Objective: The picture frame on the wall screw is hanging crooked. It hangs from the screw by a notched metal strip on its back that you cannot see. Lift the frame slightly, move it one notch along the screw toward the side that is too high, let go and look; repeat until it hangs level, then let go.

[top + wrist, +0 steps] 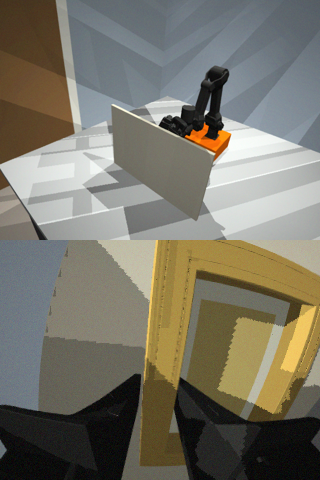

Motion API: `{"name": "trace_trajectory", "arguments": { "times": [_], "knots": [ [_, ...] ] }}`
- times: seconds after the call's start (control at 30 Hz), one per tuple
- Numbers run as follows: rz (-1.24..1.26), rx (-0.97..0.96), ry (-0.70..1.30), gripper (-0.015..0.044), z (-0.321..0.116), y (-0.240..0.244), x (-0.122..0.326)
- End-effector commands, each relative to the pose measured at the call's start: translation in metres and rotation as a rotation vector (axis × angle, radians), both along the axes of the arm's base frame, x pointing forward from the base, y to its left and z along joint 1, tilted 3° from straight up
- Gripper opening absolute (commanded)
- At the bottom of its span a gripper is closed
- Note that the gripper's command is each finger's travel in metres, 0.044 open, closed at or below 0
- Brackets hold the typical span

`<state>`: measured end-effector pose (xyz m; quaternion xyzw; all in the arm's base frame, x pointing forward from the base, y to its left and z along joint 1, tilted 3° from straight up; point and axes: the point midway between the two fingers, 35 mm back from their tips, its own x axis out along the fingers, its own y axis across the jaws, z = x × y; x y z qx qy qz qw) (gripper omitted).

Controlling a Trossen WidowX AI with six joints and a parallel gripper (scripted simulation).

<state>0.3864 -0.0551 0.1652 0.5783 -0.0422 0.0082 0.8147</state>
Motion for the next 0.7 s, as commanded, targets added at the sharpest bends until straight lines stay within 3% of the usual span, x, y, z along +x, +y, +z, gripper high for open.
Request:
{"name": "trace_trajectory", "arguments": {
  "times": [0.0, 0.13, 0.2, 0.67],
  "knots": [
    [-0.002, -0.003, -0.001, 0.0076, 0.0002, -0.0003, 0.0002],
    [-0.002, -0.003, -0.001, 0.0049, 0.0002, -0.0003, 0.0002],
    [-0.002, -0.003, -0.001, 0.0, 0.0002, -0.0003, 0.0002],
    [-0.002, -0.003, -0.001, 0.0, 0.0017, 0.0005, 0.0]
  ]
}}
